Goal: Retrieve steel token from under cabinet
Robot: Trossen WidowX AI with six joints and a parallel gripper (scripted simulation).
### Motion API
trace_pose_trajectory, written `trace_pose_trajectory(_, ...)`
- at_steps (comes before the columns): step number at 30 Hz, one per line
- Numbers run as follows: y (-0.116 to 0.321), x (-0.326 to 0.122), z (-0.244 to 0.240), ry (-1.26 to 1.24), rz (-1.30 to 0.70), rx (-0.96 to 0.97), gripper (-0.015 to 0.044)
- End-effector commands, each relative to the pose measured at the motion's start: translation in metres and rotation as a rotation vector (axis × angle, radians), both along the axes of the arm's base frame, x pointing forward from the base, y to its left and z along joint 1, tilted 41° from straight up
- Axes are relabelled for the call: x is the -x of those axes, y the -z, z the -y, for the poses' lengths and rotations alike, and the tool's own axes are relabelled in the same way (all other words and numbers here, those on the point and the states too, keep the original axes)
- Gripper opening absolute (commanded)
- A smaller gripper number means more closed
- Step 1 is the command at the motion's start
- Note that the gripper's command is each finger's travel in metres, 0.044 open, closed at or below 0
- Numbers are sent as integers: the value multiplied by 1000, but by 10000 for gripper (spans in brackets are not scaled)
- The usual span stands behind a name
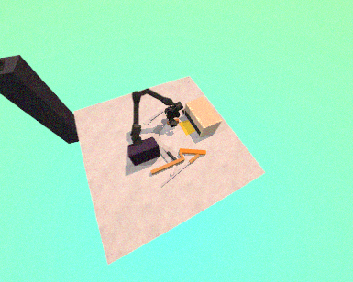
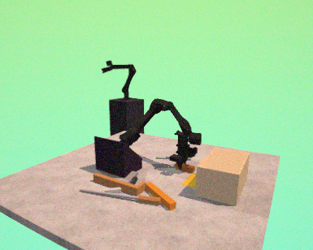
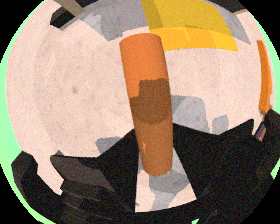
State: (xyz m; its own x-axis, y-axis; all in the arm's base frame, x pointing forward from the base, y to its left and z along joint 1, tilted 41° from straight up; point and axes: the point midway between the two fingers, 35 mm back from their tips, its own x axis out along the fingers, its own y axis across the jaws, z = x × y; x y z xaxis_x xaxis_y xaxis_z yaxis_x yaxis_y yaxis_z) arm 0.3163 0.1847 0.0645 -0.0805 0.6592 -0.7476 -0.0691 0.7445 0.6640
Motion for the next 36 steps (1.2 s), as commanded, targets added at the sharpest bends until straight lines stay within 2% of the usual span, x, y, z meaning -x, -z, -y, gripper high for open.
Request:
trace_pose_trajectory(1, 0, 6, 0, 0, -1, 2, 0)
trace_pose_trajectory(36, 0, 44, 3, 0, -3, 2, 0)
